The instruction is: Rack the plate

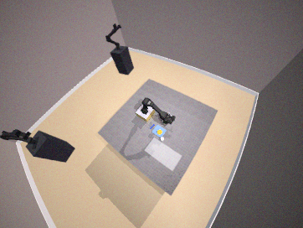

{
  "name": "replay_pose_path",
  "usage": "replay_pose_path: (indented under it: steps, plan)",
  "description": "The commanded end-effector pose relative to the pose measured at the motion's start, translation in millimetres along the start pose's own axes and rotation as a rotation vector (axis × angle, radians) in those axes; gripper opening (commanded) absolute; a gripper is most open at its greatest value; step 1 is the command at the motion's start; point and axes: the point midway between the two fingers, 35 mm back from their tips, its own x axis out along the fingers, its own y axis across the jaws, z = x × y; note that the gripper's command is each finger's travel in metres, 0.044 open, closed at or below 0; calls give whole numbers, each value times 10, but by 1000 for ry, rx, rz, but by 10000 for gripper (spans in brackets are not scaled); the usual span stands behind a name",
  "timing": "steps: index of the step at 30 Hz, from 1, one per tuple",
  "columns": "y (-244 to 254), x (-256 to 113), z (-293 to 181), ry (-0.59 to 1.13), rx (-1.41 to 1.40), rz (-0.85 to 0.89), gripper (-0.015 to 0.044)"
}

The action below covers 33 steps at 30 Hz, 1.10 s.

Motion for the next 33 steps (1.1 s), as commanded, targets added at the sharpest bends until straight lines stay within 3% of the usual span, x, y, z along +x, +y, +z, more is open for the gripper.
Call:
replay_pose_path:
  steps: [1, 17, 33]
  plan:
    - [46, -118, 88, -60, -104, 10, 400]
    - [79, -647, 526, -322, -574, -93, 400]
    - [-25, -1285, 899, -508, -1007, -359, 400]
